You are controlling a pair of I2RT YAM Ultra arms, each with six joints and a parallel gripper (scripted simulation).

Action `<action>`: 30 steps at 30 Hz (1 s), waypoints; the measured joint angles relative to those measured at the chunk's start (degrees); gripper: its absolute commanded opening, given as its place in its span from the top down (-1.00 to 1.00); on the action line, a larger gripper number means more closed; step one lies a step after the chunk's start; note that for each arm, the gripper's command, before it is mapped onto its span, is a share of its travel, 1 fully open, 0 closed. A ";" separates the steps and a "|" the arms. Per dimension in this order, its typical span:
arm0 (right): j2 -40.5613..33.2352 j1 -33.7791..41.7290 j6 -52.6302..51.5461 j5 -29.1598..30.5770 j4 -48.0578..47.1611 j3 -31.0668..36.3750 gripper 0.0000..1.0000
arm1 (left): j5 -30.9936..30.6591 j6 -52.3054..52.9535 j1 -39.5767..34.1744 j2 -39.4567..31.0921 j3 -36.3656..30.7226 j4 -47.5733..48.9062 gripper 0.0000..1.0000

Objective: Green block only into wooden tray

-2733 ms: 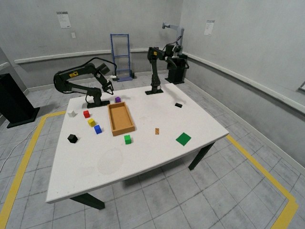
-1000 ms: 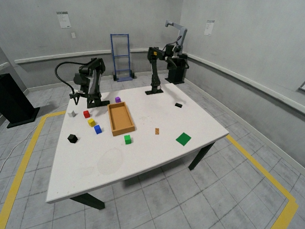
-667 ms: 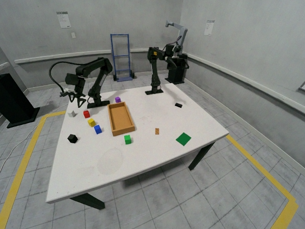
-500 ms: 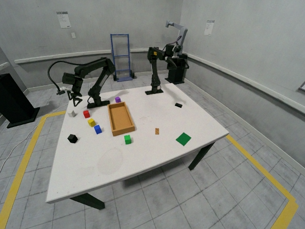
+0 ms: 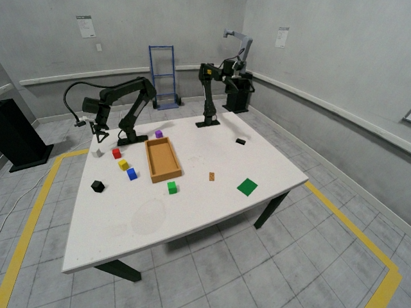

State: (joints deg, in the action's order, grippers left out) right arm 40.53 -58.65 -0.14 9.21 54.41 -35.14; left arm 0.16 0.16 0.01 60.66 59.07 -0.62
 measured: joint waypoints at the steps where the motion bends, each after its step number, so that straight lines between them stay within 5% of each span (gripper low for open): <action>1: 0.00 0.00 0.00 -0.02 0.00 0.00 -1.00 | 0.00 0.00 0.00 0.00 0.00 0.00 -1.00; 14: 0.00 5.64 -2.32 1.29 0.83 0.00 -1.00 | 0.00 0.00 0.00 0.00 0.00 0.00 -1.00; 30: 3.98 43.95 -8.81 4.13 -1.51 -1.27 -1.00 | 0.00 0.00 0.00 0.00 0.00 0.00 -1.00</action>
State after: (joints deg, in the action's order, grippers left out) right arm 44.51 -14.70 -8.95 13.34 52.90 -36.40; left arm 0.16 0.16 0.01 60.66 59.07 -0.62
